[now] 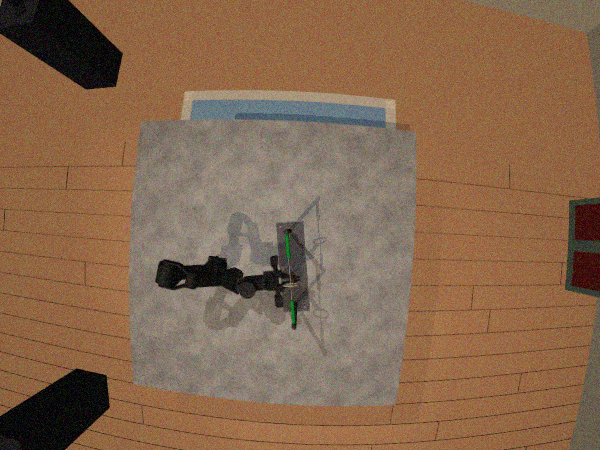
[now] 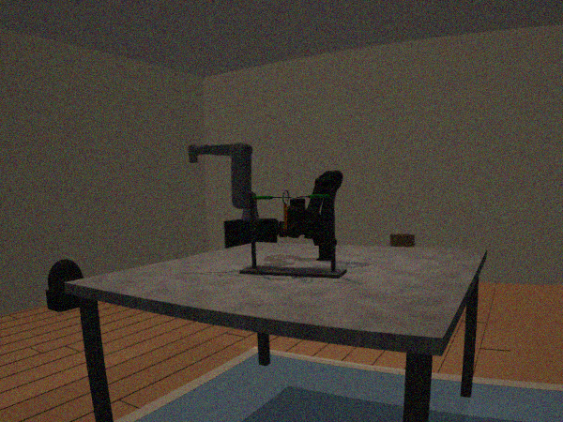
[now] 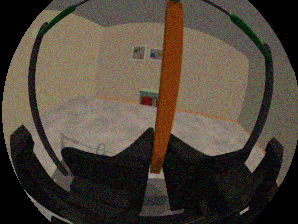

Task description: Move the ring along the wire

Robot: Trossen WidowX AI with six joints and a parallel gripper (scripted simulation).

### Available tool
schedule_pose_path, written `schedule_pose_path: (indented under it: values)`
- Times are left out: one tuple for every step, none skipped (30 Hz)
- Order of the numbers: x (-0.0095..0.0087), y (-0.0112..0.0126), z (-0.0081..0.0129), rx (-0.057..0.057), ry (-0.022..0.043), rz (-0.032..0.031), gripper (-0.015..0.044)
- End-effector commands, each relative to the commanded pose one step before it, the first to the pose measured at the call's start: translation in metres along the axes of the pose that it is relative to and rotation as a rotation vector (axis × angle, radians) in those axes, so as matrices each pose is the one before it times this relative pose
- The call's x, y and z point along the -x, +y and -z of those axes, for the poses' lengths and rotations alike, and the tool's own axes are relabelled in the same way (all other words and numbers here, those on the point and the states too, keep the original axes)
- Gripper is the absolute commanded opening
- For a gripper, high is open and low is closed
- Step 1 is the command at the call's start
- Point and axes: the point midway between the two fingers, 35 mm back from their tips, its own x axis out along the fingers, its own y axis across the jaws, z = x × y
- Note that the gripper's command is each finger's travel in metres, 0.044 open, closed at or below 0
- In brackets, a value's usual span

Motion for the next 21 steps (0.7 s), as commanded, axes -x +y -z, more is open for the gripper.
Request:
schedule_pose_path:
  values:
    - [0.00026,0.00182,0.00006,0.0244,0.00075,-0.00056,-0.015]
    - [-0.00002,0.00041,0.00004,0.0047,0.00003,-0.0009,-0.015]
    - [-0.00001,0.00042,0.00006,0.0045,0.00003,-0.00096,-0.015]
    - [-0.00001,0.00043,0.00007,0.0045,0.00003,-0.00098,-0.015]
    - [-0.00001,0.00043,0.00007,0.0045,0.00003,-0.001,-0.015]
    - [-0.00001,0.00048,0.00007,0.0042,0.00002,-0.00102,-0.015]
    - [-0.00002,0.00064,0.00007,0.0029,-0.00002,-0.00109,-0.015]
    - [-0.00002,0.0007,0.00007,0.0024,-0.00003,-0.00111,-0.015]
    - [-0.00002,0.00072,0.00007,0.0023,-0.00004,-0.00112,-0.015]
    - [-0.00002,0.00073,0.00006,0.0022,-0.00004,-0.00113,-0.015]
    - [-0.00003,0.0008,0.00006,0.0015,-0.00007,-0.00112,-0.015]
    - [-0.00003,0.00101,0.00006,-0.0003,-0.00013,-0.00107,-0.015]
    - [-0.00004,0.00117,0.00006,-0.001,-0.00016,-0.00114,-0.015]
    - [-0.00004,0.00119,0.00006,-0.0013,-0.00017,-0.00114,-0.015]
    - [-0.00004,0.00118,0.00006,-0.0013,-0.00017,-0.00113,-0.015]
    - [-0.00005,0.00127,0.00006,-0.0023,-0.0002,-0.00109,-0.015]
    - [-0.00006,0.00151,0.00006,-0.0042,-0.00028,-0.00104,-0.015]
    - [-0.00007,0.00167,0.00007,-0.0051,-0.00032,-0.00109,-0.015]
    - [-0.00007,0.00168,0.00008,-0.0053,-0.00032,-0.00109,-0.015]
    - [-0.00007,0.00166,0.00008,-0.0053,-0.00032,-0.00107,-0.015]
    - [-0.00007,0.00176,0.00008,-0.0062,-0.00036,-0.00103,-0.015]
